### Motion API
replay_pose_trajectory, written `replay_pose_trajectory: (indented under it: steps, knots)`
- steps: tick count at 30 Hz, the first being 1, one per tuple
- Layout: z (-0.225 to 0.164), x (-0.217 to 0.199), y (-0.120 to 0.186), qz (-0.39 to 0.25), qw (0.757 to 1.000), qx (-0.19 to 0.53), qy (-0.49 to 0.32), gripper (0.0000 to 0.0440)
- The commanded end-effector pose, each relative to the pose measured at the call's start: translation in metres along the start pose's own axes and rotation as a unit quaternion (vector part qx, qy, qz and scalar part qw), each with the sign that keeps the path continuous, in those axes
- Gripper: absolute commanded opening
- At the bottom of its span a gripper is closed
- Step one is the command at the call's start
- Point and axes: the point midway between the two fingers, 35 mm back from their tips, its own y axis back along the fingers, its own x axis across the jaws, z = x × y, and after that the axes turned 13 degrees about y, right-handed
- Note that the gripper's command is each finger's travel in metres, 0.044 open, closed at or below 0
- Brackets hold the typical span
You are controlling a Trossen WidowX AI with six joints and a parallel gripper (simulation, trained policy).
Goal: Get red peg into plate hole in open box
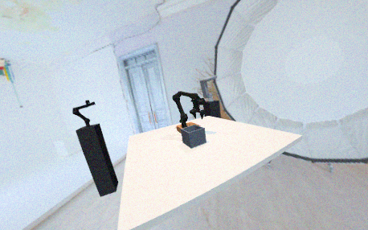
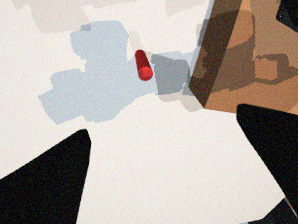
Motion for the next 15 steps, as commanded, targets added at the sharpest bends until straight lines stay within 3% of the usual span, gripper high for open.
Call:
replay_pose_trajectory:
  steps: [1,15]
  knots:
    - [-0.003,-0.005,-0.012,-0.023,1.000,0.003,-0.010,0.0440]
    - [0.005,-0.012,-0.062,-0.060,0.998,-0.018,-0.023,0.0440]
